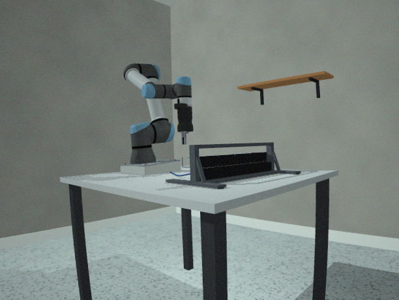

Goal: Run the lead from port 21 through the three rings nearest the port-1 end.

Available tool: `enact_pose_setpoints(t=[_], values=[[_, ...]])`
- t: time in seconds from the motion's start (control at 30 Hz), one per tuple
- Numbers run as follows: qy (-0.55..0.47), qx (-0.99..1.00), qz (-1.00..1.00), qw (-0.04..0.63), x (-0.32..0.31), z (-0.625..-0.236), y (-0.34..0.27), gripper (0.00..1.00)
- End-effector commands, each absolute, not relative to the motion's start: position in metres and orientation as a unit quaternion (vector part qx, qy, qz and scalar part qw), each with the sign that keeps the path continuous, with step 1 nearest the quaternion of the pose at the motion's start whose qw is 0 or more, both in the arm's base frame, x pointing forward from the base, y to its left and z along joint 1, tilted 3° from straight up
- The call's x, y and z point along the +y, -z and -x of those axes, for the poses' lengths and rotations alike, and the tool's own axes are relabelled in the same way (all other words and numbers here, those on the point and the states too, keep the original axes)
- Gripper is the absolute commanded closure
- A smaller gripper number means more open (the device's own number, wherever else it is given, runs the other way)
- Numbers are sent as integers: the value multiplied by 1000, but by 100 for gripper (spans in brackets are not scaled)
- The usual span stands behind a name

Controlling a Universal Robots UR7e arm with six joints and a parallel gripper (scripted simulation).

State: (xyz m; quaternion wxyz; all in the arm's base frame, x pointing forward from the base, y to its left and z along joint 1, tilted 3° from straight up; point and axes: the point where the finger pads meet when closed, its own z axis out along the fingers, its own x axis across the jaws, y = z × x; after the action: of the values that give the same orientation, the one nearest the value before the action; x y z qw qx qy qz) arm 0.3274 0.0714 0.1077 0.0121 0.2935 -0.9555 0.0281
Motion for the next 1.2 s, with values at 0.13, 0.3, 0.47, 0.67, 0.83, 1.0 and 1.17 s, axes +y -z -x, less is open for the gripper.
enact_pose_setpoints(t=[0.13,0.3,0.47,0.67,0.83,1.0,1.17], values=[[-28,-955,-293,12,71,-328,-108,100],[-28,-955,-293,12,71,-328,-108,100],[-28,-955,-293,12,71,-328,-108,100],[-28,-954,-297,12,71,-327,-108,100],[-28,-945,-326,12,65,-325,-109,100],[-27,-933,-358,13,58,-322,-110,100],[-26,-905,-425,15,46,-314,-111,100]])
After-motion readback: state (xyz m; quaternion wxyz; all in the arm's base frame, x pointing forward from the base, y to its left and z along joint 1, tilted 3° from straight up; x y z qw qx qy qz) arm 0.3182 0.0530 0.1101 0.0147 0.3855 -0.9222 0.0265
